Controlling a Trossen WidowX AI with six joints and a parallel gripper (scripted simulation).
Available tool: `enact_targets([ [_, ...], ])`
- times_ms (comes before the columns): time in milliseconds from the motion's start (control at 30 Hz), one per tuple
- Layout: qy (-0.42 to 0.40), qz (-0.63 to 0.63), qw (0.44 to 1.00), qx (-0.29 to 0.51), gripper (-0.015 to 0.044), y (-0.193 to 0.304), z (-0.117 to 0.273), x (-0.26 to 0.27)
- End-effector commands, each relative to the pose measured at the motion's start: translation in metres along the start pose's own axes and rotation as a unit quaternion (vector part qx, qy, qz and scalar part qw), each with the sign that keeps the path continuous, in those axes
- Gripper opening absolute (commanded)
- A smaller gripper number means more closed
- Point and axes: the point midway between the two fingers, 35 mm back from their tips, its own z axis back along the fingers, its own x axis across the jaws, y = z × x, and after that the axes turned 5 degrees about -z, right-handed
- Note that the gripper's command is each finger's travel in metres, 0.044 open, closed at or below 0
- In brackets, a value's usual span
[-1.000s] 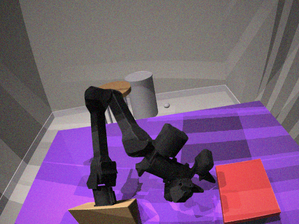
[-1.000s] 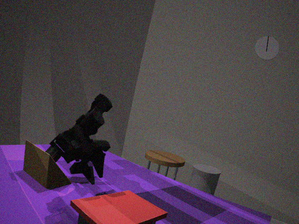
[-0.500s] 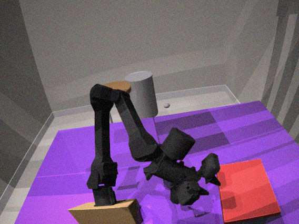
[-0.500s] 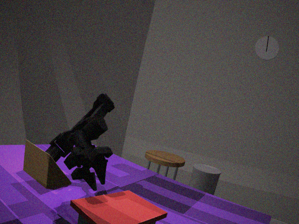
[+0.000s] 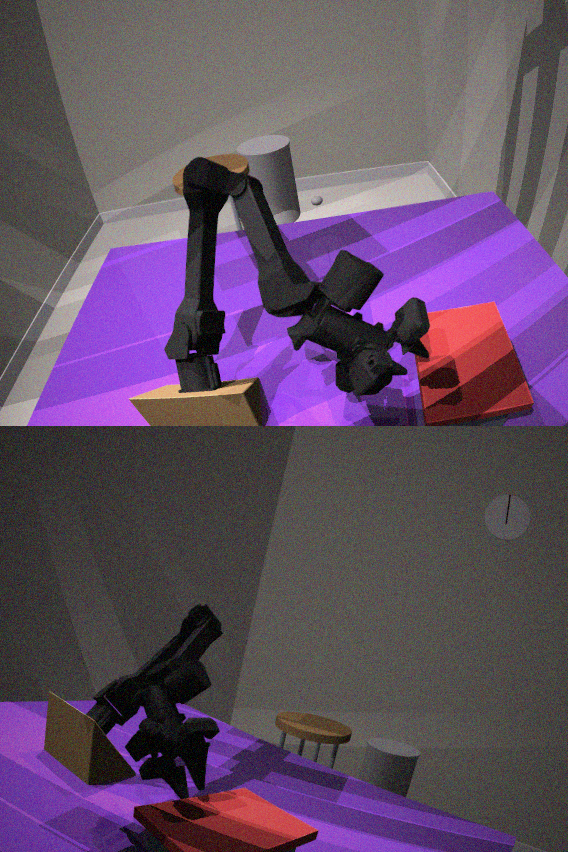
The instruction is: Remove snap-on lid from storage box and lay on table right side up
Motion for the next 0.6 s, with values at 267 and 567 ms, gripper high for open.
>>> enact_targets([
  [267,-0.002,-0.002,1.000,0.002,0.0235,0.001,-0.019,-0.002],
  [567,-0.002,-0.002,1.000,0.002,0.0116,0.001,-0.019,-0.002],
])
